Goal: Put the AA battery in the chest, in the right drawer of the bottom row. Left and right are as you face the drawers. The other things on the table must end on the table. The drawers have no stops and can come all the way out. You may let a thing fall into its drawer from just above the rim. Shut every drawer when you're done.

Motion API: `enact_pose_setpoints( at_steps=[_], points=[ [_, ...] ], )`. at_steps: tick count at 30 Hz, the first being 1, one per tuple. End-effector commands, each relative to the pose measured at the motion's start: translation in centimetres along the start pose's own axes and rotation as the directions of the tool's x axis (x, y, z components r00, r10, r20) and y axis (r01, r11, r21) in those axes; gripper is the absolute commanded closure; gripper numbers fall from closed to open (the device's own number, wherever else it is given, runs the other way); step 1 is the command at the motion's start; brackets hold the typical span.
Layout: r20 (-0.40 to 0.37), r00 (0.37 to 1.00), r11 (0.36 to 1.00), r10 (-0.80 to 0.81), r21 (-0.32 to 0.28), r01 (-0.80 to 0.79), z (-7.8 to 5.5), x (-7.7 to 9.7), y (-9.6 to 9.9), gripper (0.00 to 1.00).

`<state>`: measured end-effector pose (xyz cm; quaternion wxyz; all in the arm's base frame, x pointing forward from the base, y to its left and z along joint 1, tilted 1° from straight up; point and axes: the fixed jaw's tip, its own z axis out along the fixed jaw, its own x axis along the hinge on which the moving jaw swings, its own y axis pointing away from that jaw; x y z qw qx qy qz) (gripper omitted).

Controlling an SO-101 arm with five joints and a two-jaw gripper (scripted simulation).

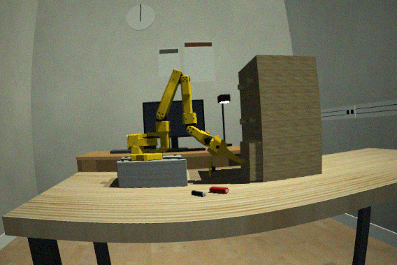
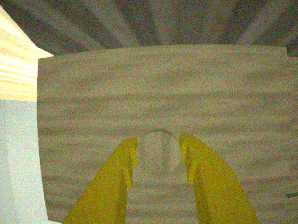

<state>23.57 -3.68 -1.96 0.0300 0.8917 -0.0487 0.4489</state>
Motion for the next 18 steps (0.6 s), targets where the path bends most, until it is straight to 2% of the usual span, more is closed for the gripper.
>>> enact_pose_setpoints(
  at_steps=[1, 18],
  points=[
    [-0.003, 1.000, 1.000, 0.018, -0.006, -0.018, -0.33, -0.05, 0.19, 1.00],
    [-0.003, 1.000, 1.000, 0.018, -0.007, -0.018, -0.46, -0.15, 0.21, 1.00]
  ],
)
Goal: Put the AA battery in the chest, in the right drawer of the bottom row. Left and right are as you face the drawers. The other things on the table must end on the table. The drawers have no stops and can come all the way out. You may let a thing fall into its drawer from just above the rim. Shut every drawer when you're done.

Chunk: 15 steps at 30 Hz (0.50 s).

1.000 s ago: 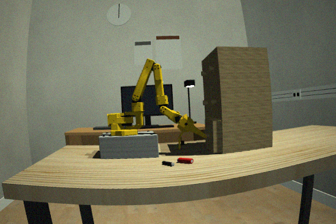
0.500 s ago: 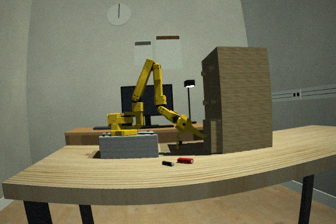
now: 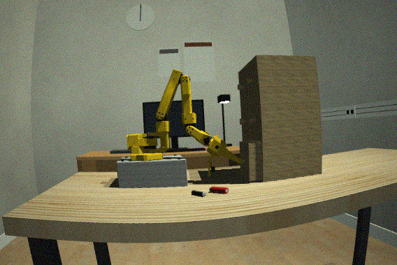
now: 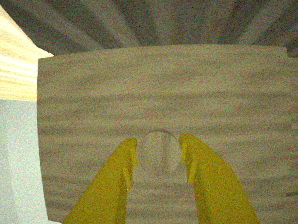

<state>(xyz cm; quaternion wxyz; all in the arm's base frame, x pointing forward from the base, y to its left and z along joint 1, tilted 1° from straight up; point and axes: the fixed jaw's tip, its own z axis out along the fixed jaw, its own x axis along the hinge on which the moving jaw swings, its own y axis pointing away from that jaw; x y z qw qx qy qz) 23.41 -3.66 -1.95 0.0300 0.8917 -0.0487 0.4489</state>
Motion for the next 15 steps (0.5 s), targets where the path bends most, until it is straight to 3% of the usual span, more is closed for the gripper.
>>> enact_pose_setpoints(
  at_steps=[1, 15],
  points=[
    [-0.003, 1.000, 1.000, 0.018, -0.007, -0.018, -0.37, -0.09, 0.21, 1.00],
    [-0.003, 1.000, 1.000, 0.020, -0.009, -0.020, -0.92, -0.49, 0.26, 1.00]
  ],
)
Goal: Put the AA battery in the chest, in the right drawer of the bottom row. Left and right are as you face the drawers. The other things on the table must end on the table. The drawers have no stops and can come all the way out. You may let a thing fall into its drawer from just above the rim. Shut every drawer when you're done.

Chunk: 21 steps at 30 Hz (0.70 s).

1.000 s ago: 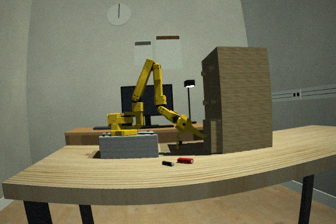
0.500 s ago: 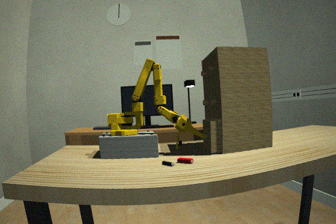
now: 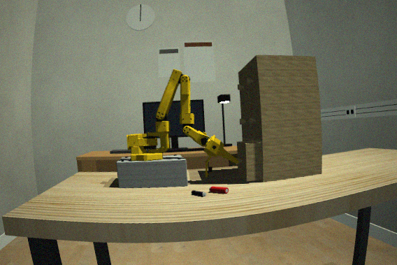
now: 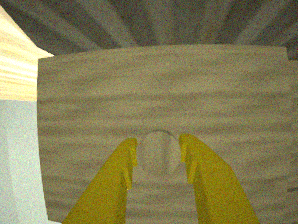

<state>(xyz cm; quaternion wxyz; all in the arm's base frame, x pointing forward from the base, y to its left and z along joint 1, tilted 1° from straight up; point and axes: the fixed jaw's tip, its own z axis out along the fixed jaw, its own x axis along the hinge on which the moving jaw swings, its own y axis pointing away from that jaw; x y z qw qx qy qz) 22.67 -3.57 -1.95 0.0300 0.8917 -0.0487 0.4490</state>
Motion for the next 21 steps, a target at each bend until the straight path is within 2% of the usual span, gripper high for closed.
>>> enact_pose_setpoints(
  at_steps=[1, 21],
  points=[
    [-0.003, 1.000, 1.000, 0.020, -0.009, -0.020, -0.35, -0.07, 0.27, 1.00],
    [-0.003, 1.000, 1.000, 0.020, -0.010, -0.021, -0.58, -0.24, 0.29, 1.00]
  ],
)
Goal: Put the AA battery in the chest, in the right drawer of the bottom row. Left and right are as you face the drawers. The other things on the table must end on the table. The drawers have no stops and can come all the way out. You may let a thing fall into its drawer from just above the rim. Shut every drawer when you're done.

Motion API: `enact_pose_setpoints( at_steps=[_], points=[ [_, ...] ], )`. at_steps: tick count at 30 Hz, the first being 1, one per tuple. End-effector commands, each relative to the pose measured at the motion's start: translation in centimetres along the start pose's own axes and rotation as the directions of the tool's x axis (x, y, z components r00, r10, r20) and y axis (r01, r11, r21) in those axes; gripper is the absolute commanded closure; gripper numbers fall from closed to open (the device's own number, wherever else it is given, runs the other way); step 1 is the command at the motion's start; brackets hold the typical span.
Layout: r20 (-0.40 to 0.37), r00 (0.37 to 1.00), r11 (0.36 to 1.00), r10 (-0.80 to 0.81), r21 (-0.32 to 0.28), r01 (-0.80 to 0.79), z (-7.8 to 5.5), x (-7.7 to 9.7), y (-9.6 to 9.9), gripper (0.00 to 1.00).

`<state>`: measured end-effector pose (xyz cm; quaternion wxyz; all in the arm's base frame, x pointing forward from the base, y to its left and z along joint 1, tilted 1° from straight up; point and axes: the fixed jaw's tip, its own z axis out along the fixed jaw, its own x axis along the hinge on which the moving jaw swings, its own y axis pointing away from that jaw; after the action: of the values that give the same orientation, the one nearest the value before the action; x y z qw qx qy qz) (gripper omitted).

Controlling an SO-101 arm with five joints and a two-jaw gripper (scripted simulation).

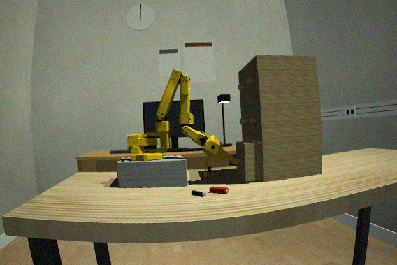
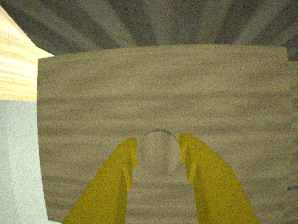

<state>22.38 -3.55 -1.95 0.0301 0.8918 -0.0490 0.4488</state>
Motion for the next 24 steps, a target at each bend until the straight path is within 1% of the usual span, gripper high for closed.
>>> enact_pose_setpoints(
  at_steps=[1, 10, 24],
  points=[
    [-0.003, 1.000, 1.000, 0.020, -0.010, -0.020, -0.39, -0.10, 0.28, 1.00],
    [-0.003, 1.000, 1.000, 0.021, -0.012, -0.022, -0.80, -0.40, 0.32, 1.00],
    [-0.003, 1.000, 1.000, 0.022, -0.012, -0.022, -0.89, -0.46, 0.33, 1.00]
  ],
)
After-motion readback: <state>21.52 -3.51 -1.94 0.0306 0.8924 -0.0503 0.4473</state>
